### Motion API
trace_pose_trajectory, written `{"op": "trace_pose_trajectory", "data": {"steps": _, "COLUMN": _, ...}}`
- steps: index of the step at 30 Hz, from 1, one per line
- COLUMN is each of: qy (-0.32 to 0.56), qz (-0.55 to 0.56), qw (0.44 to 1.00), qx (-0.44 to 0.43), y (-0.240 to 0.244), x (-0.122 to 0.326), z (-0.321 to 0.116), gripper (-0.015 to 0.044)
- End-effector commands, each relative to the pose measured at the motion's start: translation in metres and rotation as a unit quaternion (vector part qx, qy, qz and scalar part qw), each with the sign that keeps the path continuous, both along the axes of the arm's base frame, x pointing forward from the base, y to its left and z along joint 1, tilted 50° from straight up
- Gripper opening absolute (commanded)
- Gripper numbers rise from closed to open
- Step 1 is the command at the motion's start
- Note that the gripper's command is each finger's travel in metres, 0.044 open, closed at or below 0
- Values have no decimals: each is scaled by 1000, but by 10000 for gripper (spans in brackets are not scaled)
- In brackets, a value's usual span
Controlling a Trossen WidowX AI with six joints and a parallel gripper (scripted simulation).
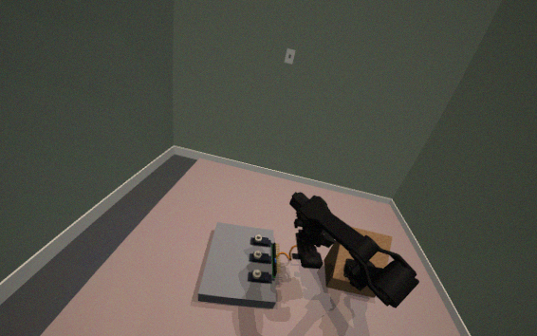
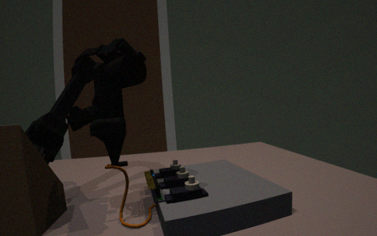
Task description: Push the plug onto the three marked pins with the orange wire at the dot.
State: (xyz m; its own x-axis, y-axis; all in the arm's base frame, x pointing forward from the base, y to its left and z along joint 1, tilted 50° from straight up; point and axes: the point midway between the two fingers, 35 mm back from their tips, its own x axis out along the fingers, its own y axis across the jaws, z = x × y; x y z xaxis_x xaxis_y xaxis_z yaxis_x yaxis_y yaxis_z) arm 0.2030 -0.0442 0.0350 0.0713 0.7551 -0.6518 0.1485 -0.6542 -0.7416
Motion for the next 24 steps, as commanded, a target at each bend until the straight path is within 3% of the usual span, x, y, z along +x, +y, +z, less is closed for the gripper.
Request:
{"op": "trace_pose_trajectory", "data": {"steps": 1, "qy": 9, "qz": -6, "qw": 1000, "qx": 0, "y": 7, "x": -1, "z": -5, "gripper": 0}}
{"op": "trace_pose_trajectory", "data": {"steps": 9, "qy": 10, "qz": -7, "qw": 1000, "qx": 1, "y": 31, "x": 0, "z": -25, "gripper": 0}}
{"op": "trace_pose_trajectory", "data": {"steps": 24, "qy": 9, "qz": -7, "qw": 1000, "qx": 2, "y": 32, "x": 33, "z": -15, "gripper": 0}}
